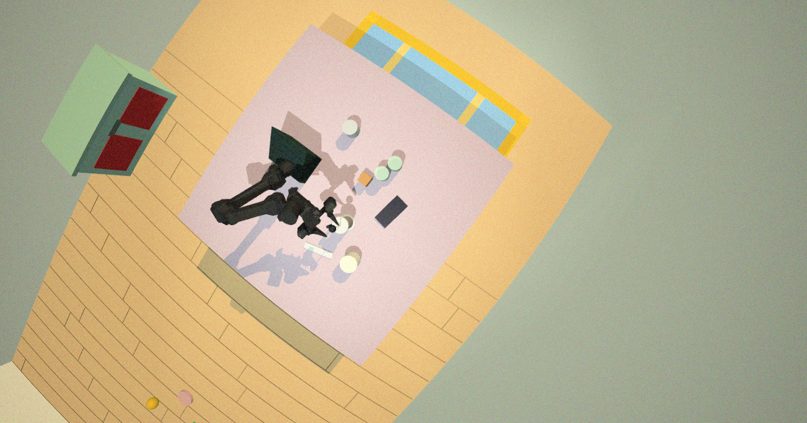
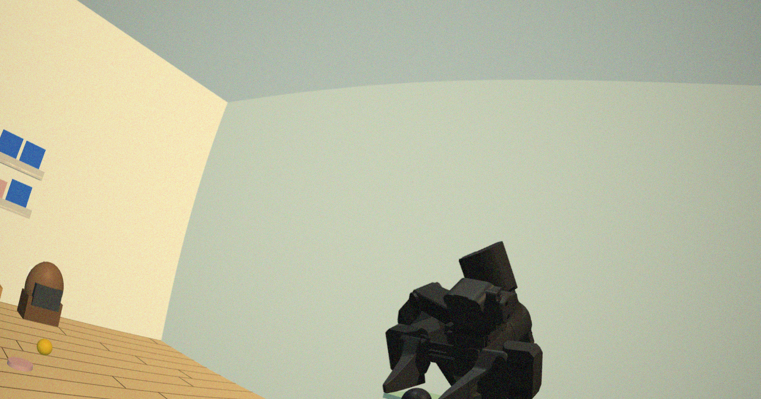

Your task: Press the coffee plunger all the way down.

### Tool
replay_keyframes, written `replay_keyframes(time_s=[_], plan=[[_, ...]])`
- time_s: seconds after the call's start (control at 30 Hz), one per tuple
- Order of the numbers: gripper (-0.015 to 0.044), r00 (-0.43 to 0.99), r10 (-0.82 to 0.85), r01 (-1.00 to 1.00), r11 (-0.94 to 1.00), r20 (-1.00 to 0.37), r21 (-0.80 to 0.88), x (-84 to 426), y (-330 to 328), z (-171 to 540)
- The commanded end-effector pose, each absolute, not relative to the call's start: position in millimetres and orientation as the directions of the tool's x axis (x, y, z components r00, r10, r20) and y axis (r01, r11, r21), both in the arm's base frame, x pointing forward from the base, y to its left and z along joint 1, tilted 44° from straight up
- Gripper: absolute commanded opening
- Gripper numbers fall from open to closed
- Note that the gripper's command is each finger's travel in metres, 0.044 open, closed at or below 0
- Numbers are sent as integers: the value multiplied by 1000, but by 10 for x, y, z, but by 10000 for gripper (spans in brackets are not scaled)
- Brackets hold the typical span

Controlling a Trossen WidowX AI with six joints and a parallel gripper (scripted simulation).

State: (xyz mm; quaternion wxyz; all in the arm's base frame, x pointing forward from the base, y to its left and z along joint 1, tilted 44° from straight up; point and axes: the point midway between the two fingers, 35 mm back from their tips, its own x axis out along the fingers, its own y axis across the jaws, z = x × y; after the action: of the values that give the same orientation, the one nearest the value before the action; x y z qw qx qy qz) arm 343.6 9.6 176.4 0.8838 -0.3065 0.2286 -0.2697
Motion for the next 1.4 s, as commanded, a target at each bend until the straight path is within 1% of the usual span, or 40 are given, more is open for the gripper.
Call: replay_keyframes(time_s=[0.0,0.1,0.23,0.57,1.37], plan=[[230,749,-615,324,664,-245,-674,3436,96,1721],[151,749,-615,324,664,-245,-674,3436,96,1721],[125,749,-615,324,664,-245,-674,3436,96,1721],[122,749,-615,324,664,-246,-673,3439,80,1699],[122,747,-615,322,668,-253,-671,3468,-170,1395]])
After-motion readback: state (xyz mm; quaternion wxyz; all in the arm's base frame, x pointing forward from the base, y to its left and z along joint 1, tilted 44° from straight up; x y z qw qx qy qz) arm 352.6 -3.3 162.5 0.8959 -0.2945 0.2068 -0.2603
